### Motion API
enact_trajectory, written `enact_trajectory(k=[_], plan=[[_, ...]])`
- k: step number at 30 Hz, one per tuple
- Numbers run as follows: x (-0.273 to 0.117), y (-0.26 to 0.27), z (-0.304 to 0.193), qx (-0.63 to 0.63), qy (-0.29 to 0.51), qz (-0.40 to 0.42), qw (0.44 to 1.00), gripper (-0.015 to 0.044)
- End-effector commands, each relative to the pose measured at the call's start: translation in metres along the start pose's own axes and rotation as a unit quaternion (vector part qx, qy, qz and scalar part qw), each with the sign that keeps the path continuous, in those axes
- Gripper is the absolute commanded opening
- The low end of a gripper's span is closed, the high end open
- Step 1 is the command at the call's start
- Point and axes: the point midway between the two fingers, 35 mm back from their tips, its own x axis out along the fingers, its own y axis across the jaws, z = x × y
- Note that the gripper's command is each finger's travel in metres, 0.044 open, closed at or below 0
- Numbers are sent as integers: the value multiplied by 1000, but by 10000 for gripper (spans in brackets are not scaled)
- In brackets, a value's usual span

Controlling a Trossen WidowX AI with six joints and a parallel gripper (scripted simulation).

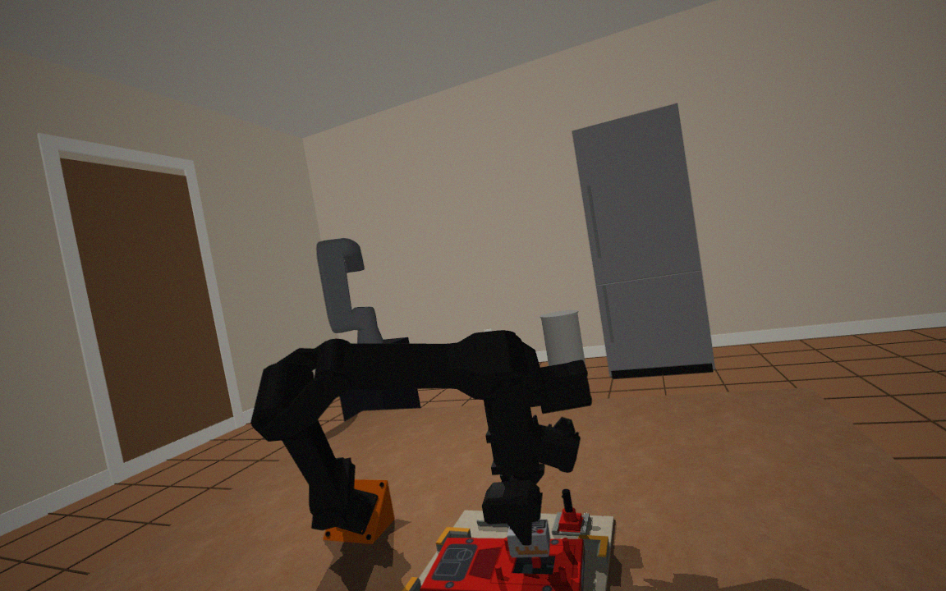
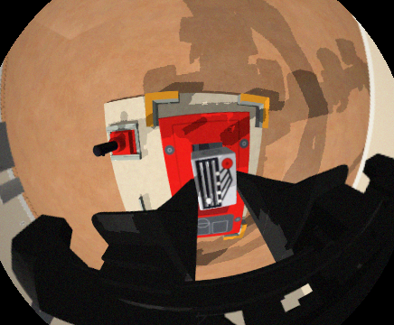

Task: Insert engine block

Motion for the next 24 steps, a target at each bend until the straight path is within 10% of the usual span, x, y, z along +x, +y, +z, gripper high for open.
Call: enact_trajectory(k=[1, 24], plan=[[-1, -1, 0, 41, -2, -1, 999, 159], [4, -1, 1, 22, -2, -1, 1000, 159]])
